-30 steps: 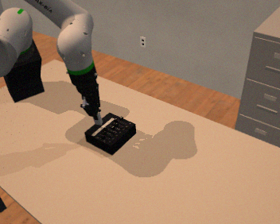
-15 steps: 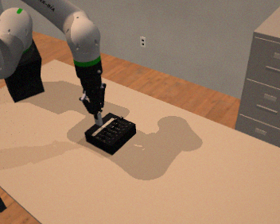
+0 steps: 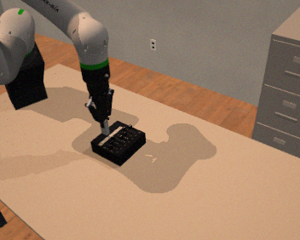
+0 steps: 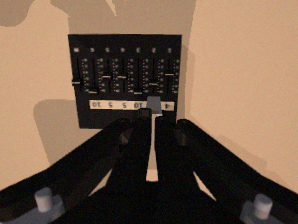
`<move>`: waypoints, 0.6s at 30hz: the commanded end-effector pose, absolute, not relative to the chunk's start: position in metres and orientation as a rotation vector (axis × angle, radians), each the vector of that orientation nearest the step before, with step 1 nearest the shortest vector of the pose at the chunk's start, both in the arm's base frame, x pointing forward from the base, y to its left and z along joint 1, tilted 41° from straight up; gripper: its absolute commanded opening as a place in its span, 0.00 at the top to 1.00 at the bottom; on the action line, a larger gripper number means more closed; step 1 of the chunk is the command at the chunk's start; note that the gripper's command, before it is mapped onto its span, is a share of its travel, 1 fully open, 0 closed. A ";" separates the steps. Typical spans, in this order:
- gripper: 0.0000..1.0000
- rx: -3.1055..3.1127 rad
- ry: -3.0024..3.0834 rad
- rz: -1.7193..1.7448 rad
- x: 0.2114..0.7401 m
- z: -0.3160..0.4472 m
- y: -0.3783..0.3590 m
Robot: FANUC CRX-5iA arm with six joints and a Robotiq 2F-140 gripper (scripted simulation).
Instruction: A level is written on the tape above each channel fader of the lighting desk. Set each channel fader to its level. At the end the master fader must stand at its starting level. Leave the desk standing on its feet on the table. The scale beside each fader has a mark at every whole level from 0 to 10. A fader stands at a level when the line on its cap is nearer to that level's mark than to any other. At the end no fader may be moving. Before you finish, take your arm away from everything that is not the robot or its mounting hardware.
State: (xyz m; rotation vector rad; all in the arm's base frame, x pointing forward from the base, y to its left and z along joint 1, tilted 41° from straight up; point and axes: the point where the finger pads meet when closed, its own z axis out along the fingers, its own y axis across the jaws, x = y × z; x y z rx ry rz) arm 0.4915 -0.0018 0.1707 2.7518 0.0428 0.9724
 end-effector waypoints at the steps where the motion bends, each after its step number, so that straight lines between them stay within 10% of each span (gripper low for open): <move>1: 1.00 2.752 0.043 0.973 0.492 0.171 -0.002; 18: 1.00 2.751 0.042 0.973 0.494 0.168 -0.002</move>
